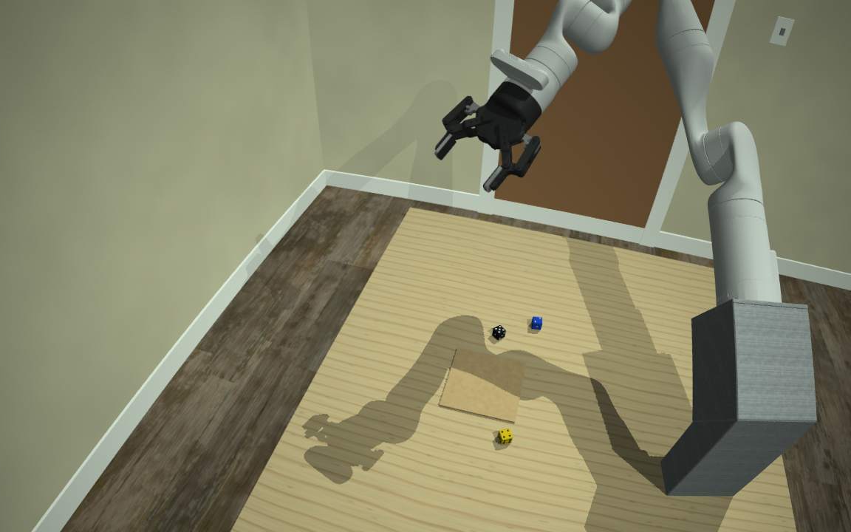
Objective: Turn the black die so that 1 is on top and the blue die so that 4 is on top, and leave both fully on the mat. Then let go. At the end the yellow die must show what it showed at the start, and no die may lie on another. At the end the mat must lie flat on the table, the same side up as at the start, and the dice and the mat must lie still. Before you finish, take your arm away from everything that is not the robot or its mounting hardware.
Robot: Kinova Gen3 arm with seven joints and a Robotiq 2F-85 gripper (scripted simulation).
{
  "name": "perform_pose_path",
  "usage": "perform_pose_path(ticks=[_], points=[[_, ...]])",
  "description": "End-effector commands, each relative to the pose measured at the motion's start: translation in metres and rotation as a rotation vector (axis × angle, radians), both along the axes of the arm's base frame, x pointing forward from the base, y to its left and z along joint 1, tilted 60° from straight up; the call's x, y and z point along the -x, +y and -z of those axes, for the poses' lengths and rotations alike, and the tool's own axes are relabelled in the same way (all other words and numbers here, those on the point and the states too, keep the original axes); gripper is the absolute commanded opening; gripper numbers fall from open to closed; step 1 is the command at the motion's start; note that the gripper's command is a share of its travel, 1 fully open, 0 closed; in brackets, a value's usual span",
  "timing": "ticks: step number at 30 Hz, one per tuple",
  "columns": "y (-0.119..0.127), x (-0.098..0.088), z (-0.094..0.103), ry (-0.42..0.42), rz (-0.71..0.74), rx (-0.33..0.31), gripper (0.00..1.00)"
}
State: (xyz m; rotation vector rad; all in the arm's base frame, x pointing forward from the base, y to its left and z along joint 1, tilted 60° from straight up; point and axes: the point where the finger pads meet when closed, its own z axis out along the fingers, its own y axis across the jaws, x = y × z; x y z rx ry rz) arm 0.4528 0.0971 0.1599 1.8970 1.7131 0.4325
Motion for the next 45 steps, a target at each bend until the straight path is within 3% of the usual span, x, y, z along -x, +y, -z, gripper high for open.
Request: perform_pose_path(ticks=[1,8,16,18,24,31,45], points=[[-0.015,0.006,0.014,0.029,0.018,0.036,1.00],[-0.132,0.047,0.035,0.152,0.127,0.323,1.00],[-0.221,0.098,0.030,0.289,0.207,0.565,1.00],[-0.221,0.098,0.030,0.289,0.207,0.565,1.00],[-0.261,0.129,0.020,0.371,0.245,0.687,1.00],[-0.286,0.151,0.009,0.433,0.269,0.772,1.00],[-0.298,0.163,0.003,0.467,0.282,0.815,1.00]])
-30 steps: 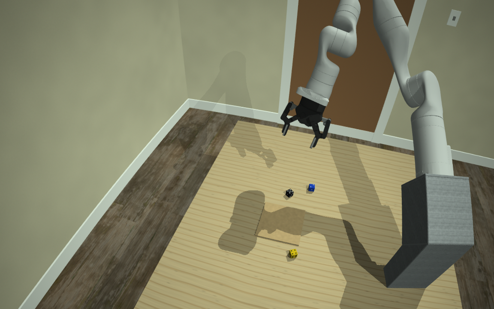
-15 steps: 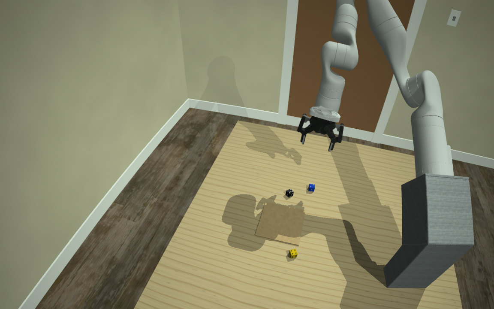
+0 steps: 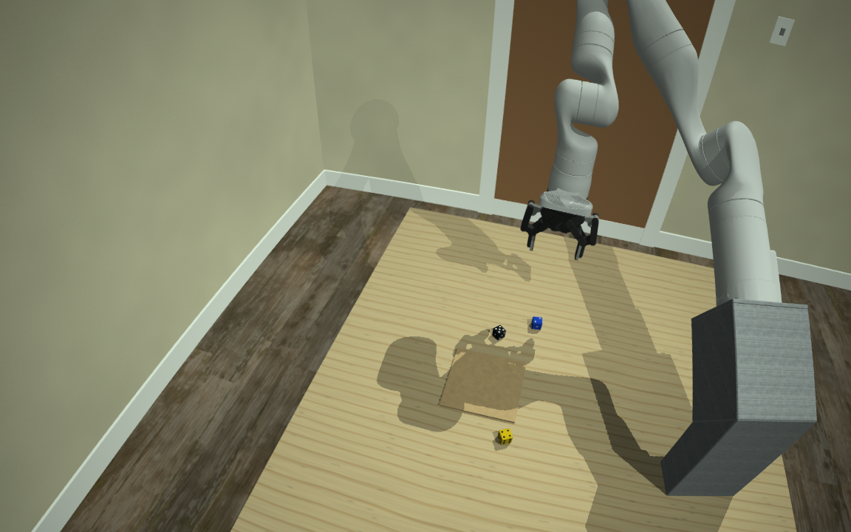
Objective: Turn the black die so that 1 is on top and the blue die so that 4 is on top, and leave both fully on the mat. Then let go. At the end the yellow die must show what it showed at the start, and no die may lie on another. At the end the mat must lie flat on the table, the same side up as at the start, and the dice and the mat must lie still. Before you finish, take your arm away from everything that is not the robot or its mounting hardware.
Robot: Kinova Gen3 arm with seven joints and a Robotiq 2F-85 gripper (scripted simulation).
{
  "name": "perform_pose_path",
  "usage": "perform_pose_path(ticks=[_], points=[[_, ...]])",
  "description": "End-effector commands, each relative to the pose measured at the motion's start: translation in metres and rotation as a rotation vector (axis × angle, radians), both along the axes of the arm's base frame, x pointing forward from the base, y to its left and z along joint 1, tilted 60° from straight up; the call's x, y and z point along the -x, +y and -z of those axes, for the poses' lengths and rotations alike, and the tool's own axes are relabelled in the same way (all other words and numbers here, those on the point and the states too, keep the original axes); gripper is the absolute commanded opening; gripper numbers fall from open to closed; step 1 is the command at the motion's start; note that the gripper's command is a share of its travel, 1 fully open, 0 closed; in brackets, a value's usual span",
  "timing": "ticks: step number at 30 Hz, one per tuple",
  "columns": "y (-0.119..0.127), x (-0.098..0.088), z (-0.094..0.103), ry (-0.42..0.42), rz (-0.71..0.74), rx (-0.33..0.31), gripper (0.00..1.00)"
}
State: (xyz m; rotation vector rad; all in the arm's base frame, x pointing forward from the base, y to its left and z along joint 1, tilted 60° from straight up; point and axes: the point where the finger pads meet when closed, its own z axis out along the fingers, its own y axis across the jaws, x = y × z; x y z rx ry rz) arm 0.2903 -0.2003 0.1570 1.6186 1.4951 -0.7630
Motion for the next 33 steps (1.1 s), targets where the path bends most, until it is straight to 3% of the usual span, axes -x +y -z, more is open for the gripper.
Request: perform_pose_path(ticks=[1,24,33], points=[[0.000,0.000,0.000,0.002,0.000,0.002,1.00],[-0.002,0.000,0.001,0.002,0.000,0.002,1.00],[-0.015,-0.001,0.009,0.002,0.000,0.002,1.00]])
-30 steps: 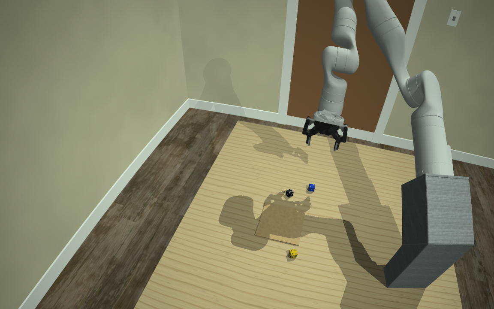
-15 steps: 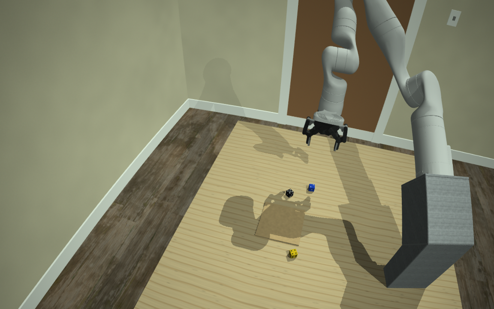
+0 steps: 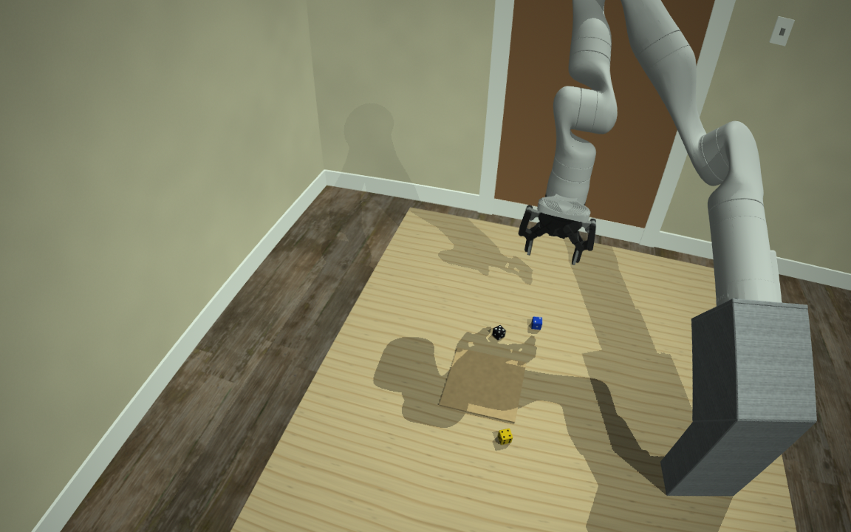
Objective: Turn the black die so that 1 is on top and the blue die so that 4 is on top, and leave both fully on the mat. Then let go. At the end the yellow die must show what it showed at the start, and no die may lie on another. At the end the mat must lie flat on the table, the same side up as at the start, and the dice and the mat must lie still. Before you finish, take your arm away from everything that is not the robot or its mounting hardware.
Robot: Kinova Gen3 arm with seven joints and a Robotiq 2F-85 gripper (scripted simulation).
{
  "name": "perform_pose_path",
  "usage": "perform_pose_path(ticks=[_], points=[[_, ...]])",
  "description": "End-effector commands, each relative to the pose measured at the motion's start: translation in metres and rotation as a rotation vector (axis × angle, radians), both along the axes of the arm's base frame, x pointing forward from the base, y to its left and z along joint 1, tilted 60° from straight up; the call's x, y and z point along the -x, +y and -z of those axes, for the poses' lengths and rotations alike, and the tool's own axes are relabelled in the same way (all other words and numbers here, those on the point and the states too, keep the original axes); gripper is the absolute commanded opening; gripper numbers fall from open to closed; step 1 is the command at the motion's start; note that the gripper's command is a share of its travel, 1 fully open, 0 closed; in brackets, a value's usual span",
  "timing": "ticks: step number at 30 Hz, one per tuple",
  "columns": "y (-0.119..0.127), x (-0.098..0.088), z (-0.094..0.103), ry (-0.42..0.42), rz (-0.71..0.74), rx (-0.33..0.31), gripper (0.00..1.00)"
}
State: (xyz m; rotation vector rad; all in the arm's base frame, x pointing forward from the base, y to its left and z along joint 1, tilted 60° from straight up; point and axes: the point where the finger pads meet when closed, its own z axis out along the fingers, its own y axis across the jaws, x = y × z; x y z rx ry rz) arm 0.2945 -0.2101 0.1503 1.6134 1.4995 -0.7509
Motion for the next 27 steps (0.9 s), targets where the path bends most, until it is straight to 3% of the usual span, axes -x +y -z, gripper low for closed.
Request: perform_pose_path(ticks=[1,27], points=[[-0.007,0.003,0.004,0.008,0.010,0.005,1.00],[-0.066,-0.002,0.039,0.008,0.010,0.005,1.00]])
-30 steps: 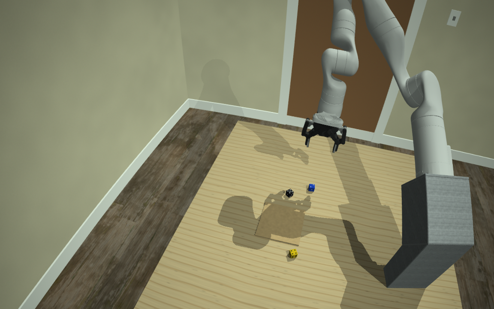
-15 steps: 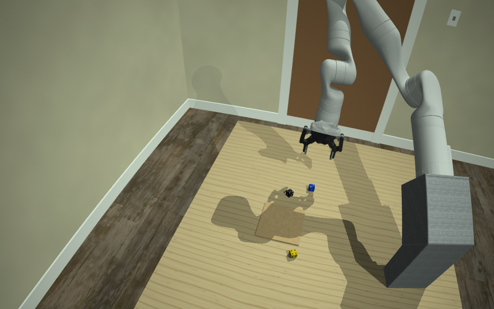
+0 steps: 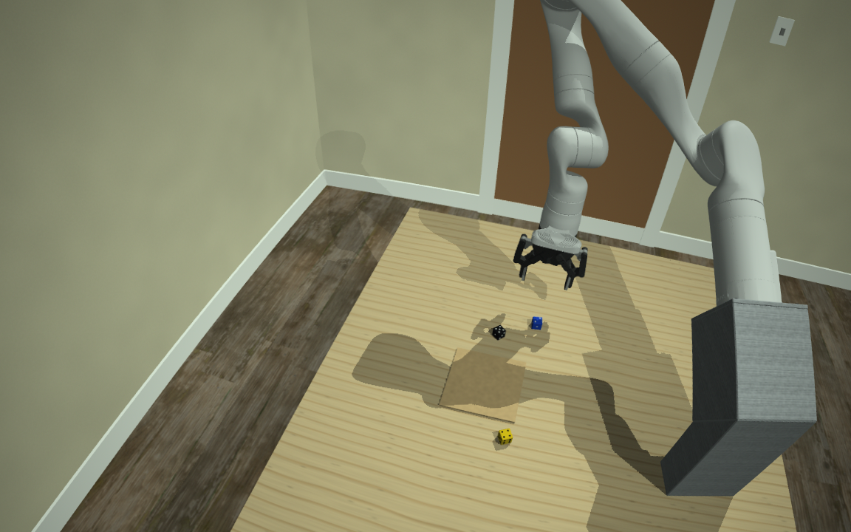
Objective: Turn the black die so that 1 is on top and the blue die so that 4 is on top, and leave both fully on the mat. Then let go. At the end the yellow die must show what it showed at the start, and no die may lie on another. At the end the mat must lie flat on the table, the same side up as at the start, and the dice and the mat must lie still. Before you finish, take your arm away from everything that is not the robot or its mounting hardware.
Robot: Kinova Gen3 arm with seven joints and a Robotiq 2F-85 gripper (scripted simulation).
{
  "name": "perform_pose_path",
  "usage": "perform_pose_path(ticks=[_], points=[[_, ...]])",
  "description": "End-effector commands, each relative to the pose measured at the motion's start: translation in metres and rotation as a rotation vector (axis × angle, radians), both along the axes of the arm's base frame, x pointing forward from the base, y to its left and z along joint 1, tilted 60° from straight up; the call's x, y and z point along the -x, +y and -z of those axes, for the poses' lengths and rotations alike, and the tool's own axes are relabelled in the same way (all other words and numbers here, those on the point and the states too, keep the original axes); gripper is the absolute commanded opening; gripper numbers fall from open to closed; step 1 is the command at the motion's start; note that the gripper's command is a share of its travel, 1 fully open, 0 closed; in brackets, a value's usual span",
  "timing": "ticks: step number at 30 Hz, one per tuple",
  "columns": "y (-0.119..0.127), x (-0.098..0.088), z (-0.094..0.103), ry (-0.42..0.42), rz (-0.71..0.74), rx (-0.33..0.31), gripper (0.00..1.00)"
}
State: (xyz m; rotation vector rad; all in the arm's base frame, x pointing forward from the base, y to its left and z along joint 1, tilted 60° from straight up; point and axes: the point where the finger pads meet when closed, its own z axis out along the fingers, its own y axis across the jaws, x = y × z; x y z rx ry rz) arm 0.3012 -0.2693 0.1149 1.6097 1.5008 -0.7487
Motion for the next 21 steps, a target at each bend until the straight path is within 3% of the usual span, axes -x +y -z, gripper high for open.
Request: perform_pose_path(ticks=[1,21], points=[[-0.009,0.005,0.004,0.009,0.013,0.004,1.00],[-0.025,0.003,0.014,0.009,0.013,0.004,1.00]])
